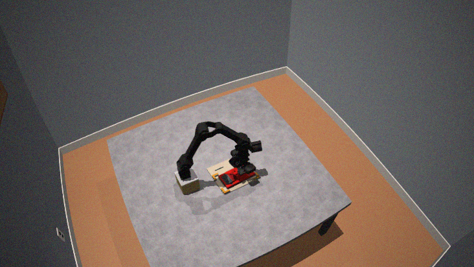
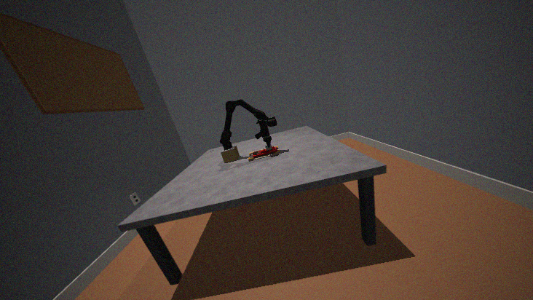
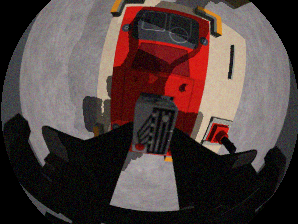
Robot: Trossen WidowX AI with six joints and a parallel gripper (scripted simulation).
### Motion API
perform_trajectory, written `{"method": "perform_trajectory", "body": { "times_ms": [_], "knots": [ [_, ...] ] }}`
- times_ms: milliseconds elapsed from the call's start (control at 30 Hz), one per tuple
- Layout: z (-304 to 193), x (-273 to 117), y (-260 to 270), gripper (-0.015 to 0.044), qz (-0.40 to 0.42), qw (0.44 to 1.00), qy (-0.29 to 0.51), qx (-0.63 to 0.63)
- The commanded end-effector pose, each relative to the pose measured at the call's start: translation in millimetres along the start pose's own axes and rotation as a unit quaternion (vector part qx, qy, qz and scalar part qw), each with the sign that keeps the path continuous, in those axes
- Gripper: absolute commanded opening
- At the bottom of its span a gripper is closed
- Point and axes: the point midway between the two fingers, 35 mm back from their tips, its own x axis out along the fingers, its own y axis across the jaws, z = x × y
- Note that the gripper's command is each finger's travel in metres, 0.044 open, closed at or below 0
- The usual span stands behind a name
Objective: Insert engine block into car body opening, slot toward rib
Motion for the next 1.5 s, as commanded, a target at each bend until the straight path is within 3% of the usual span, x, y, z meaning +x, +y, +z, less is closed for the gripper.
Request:
{"method": "perform_trajectory", "body": {
  "times_ms": [0, 1333, 1467],
  "knots": [
    [0, 1, 1, 0.0159, 0.002, 1.0, 0.0, 0.003],
    [0, 12, 0, 0.0159, 0.002, 1.0, 0.0, -0.001],
    [0, 10, 0, 0.0264, 0.0, 1.0, 0.0, 0.001]
  ]
}}
